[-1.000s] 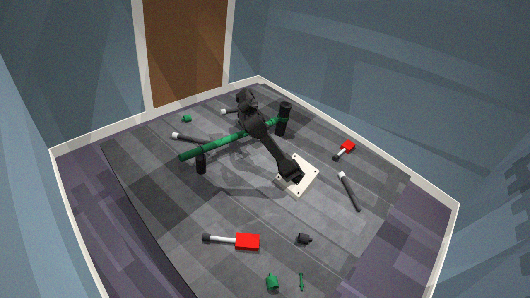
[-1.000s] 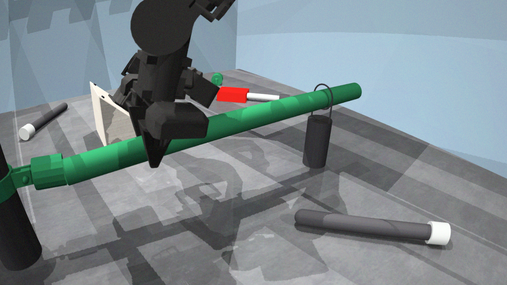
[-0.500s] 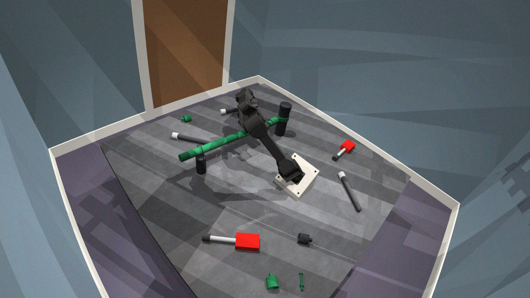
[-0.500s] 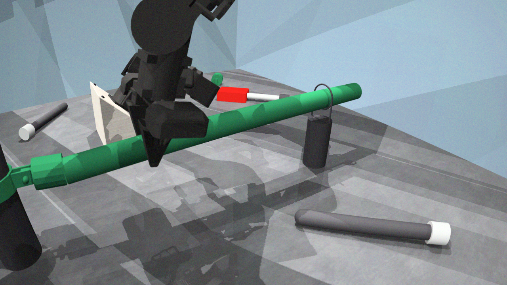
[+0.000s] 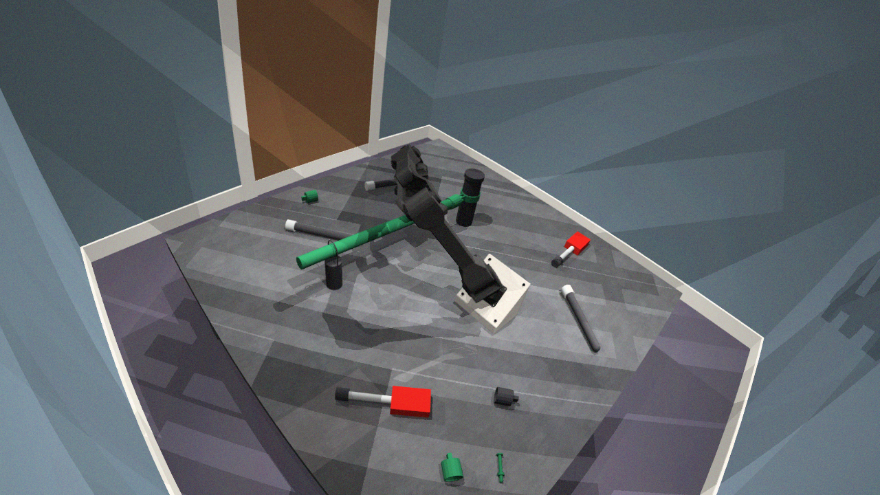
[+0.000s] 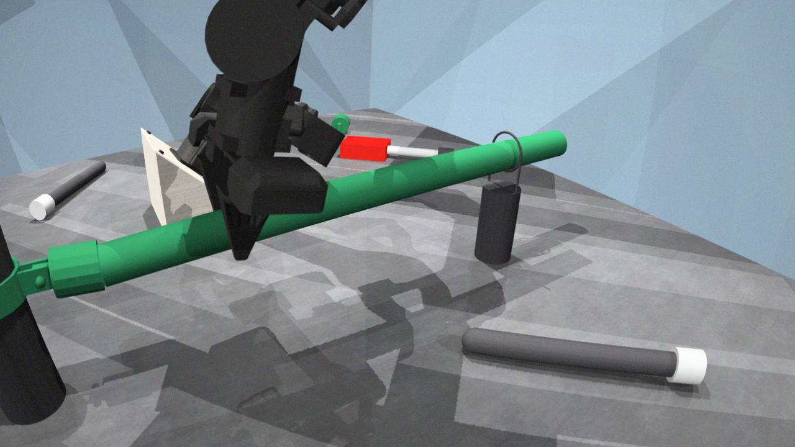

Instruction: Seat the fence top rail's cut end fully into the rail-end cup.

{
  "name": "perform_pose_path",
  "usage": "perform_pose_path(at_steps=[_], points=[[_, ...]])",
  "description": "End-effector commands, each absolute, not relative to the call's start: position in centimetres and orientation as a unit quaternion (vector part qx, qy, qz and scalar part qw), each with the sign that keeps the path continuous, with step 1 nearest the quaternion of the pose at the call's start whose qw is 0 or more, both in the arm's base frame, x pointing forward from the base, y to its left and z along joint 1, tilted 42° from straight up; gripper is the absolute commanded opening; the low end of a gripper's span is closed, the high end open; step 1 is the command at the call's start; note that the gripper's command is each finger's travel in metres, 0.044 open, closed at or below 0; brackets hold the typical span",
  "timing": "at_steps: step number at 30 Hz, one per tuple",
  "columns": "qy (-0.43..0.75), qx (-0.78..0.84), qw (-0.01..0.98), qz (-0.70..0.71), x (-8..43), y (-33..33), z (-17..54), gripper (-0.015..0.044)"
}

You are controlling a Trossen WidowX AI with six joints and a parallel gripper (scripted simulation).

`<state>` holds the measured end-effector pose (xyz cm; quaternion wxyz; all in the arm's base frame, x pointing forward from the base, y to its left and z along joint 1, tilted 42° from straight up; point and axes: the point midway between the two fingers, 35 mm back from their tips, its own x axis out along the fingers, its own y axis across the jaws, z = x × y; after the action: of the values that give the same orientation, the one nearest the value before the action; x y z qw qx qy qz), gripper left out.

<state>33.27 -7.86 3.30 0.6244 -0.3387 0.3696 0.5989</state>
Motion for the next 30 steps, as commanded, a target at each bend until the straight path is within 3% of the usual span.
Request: perform_pose_path(at_steps=[1,30], points=[[0.372,-0.344,0.625,0.595,33.31,-8.48,3.38,0.0000],[0.370,-0.339,0.624,0.599,33.21,-8.53,3.03,0.0000]])
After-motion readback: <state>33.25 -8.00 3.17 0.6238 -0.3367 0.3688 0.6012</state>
